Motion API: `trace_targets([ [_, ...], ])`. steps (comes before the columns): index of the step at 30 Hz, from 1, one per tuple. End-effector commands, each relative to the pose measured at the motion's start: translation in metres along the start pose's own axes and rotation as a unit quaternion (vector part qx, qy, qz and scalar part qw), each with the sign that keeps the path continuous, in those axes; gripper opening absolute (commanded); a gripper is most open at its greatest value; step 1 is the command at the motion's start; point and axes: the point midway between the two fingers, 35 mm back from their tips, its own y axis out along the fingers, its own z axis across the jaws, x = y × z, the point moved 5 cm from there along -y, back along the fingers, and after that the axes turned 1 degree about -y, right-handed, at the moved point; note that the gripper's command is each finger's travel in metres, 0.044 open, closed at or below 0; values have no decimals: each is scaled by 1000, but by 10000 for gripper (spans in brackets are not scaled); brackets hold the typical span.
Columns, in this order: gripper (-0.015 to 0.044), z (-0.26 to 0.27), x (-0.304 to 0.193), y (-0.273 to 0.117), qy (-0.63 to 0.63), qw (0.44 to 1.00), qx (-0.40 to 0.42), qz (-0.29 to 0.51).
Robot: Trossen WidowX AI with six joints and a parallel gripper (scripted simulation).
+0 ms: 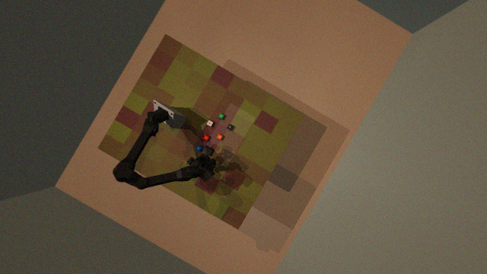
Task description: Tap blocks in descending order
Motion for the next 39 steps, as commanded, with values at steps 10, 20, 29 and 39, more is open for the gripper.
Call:
trace_targets([
  [10, 20, -1, 1, -87, 4, 1000, 0, -1],
  [20, 20, 108, 38, -94, 2, 1000, 17, -6],
  [29, 20, 256, 29, -92, 5, 1000, 9, -3],
  [39, 20, 265, 28, -77, 6, 1000, 8, -3],
])
